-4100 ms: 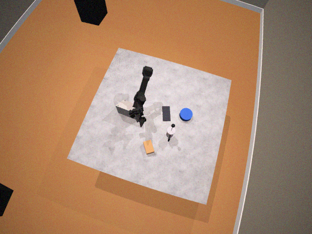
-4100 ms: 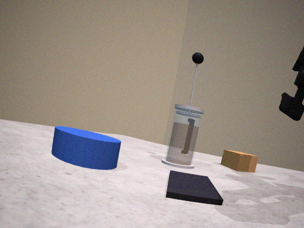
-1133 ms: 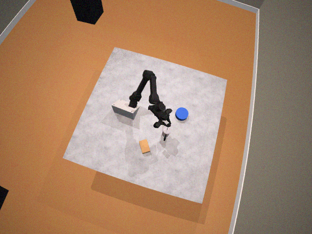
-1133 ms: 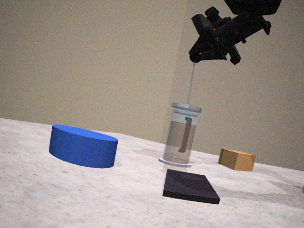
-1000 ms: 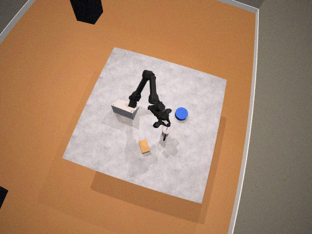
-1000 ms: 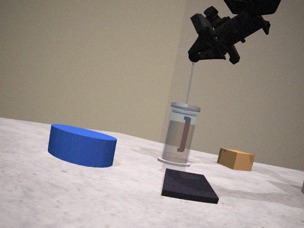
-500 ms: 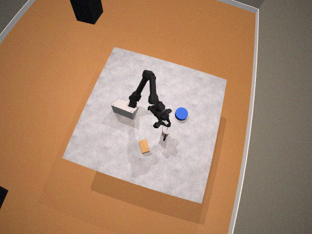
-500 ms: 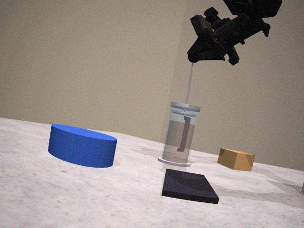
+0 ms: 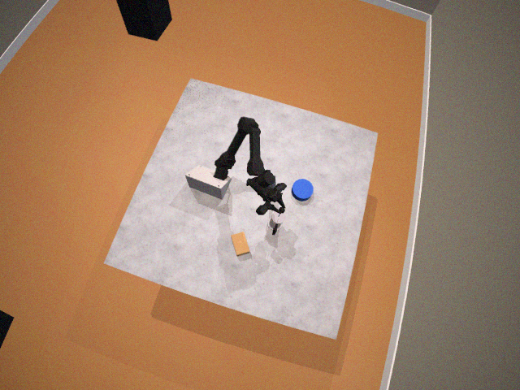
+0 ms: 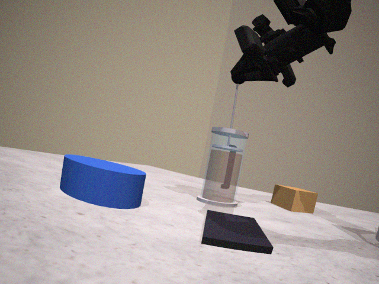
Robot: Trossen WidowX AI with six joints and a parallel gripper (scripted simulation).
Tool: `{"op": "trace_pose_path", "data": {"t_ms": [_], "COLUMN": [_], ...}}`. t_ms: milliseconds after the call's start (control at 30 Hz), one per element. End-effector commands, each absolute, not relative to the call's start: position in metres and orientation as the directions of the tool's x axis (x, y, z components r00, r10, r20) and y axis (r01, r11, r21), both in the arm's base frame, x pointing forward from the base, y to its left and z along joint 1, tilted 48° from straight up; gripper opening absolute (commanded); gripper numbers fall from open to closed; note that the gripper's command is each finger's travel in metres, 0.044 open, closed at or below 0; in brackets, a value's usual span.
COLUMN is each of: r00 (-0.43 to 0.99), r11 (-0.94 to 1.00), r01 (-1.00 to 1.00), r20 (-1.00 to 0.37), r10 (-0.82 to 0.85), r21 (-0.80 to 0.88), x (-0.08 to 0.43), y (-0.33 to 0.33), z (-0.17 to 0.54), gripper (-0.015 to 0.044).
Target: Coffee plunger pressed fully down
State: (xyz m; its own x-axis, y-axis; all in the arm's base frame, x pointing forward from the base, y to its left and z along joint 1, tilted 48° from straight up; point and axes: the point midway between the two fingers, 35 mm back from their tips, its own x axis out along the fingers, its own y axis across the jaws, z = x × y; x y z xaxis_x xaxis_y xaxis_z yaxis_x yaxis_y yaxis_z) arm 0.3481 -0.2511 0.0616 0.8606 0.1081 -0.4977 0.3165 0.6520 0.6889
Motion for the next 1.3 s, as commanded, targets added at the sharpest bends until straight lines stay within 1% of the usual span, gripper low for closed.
{"op": "trace_pose_path", "data": {"t_ms": [0,1267], "r00": [0.842,0.845], "r11": [0.637,0.634], "r01": [0.328,0.325], "r20": [-0.521,-0.517], "r10": [0.138,0.138], "r21": [0.698,0.702], "x": [0.349,0.359], "y": [-0.234,-0.191], "z": [0.043,0.002], "gripper": [0.0125,0.0125]}}
